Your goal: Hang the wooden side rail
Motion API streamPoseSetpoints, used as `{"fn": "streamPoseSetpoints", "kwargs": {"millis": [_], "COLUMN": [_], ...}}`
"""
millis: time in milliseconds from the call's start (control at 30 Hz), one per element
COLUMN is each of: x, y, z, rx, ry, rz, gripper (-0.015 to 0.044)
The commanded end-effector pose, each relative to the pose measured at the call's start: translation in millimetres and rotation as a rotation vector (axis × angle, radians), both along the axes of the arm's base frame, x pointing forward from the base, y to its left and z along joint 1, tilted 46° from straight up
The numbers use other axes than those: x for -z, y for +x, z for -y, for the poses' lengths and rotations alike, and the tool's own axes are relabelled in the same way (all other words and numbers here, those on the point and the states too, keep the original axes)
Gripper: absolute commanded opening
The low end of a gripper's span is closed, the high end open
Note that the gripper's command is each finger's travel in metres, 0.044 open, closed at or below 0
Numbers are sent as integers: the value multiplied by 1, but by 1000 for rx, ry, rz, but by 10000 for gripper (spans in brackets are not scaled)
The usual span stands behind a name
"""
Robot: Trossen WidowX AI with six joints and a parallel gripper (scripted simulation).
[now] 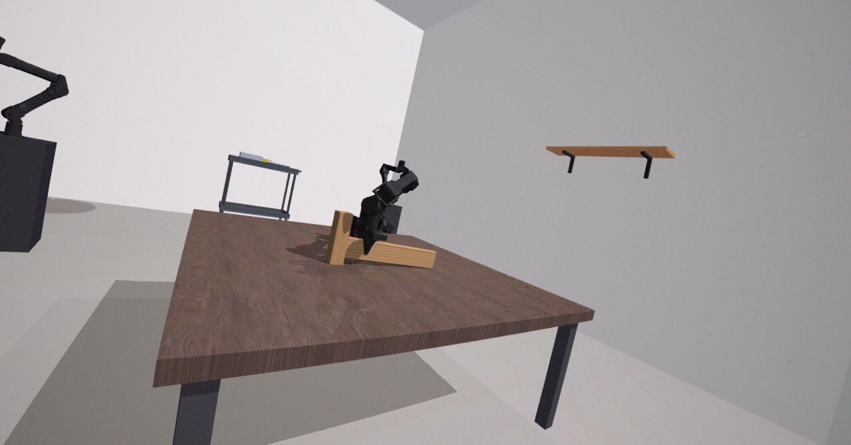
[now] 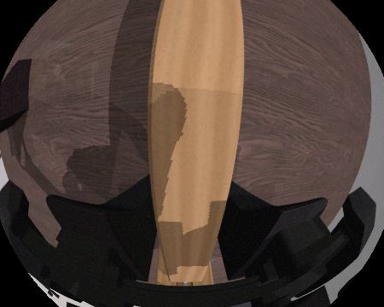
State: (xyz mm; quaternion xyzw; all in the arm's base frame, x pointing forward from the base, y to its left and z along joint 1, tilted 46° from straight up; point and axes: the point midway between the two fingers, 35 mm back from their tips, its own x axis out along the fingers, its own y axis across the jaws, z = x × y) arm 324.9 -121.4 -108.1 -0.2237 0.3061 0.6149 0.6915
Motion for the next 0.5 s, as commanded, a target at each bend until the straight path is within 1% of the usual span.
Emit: {"fn": "streamPoseSetpoints", "kwargs": {"millis": [0,467], "x": [0,1], "y": [1,1], "z": [4,2], "rx": [4,4], "ry": [-5,-5], "rz": [9,9], "gripper": [0,0]}}
